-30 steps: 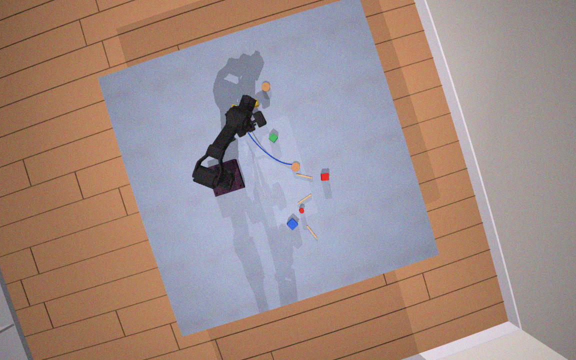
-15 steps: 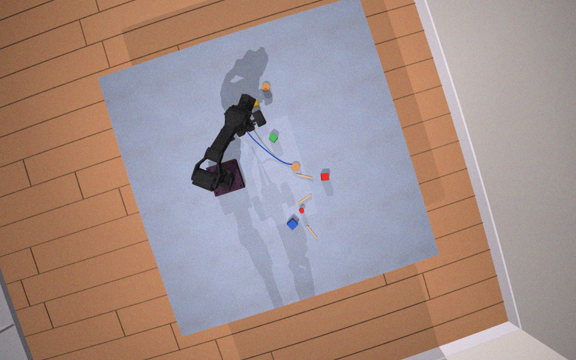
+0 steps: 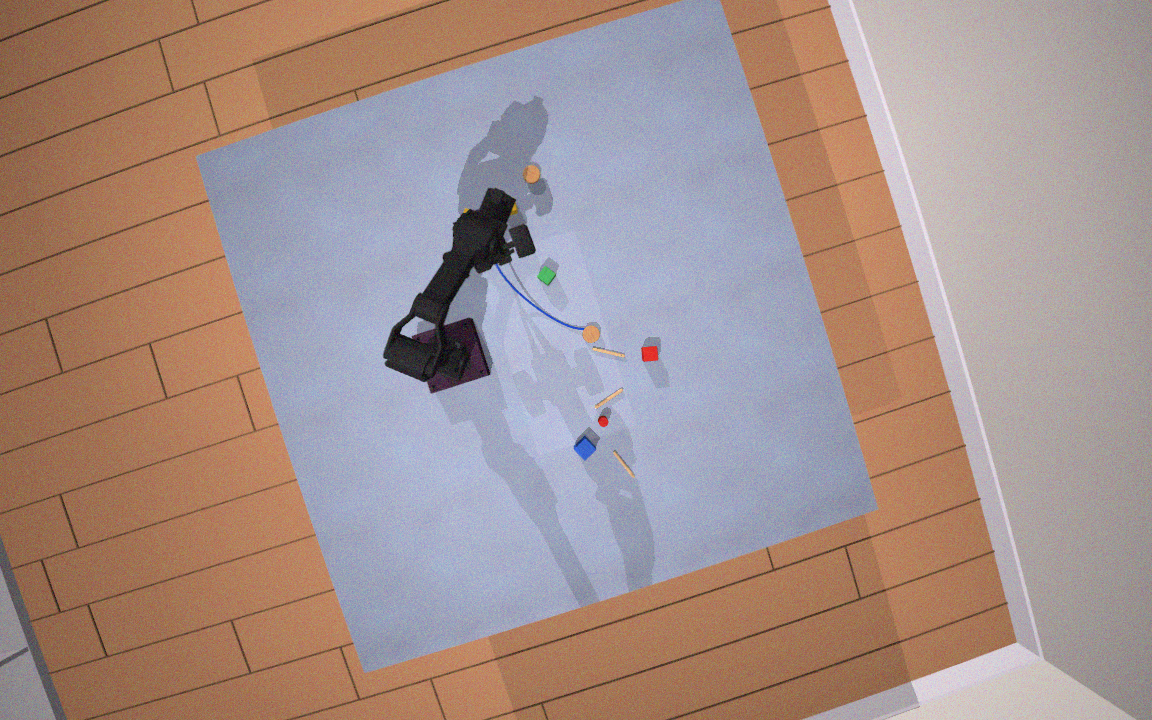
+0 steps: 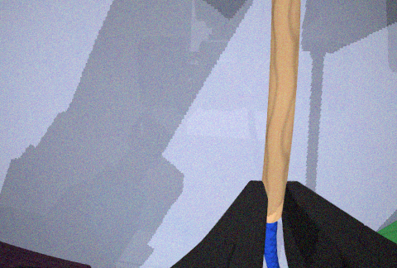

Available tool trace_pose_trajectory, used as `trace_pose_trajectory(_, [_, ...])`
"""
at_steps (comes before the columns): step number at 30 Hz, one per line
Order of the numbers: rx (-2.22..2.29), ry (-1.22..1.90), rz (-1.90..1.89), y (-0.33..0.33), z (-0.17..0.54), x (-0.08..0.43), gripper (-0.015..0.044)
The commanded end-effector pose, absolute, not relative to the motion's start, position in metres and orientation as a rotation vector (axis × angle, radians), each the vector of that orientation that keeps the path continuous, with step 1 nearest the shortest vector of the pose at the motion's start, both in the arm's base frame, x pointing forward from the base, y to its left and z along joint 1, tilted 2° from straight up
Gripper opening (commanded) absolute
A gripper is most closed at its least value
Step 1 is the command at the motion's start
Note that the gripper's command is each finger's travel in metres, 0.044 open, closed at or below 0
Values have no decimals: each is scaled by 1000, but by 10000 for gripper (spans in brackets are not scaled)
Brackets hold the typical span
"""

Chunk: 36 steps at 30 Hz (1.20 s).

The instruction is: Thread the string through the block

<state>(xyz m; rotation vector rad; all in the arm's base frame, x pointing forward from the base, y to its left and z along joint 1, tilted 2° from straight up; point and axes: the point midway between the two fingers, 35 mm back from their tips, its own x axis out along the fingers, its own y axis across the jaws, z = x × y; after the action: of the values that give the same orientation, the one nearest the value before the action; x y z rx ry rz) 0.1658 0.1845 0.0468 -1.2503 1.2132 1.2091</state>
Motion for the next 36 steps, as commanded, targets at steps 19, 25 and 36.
trace_pose_trajectory(19, [-847, 1454, 762, 170, 50, 192, 0])
trace_pose_trajectory(25, [-733, 1501, 638, 165, 51, 198, 0])
trace_pose_trajectory(36, [-531, 1565, 411, 157, 52, 209, 0])
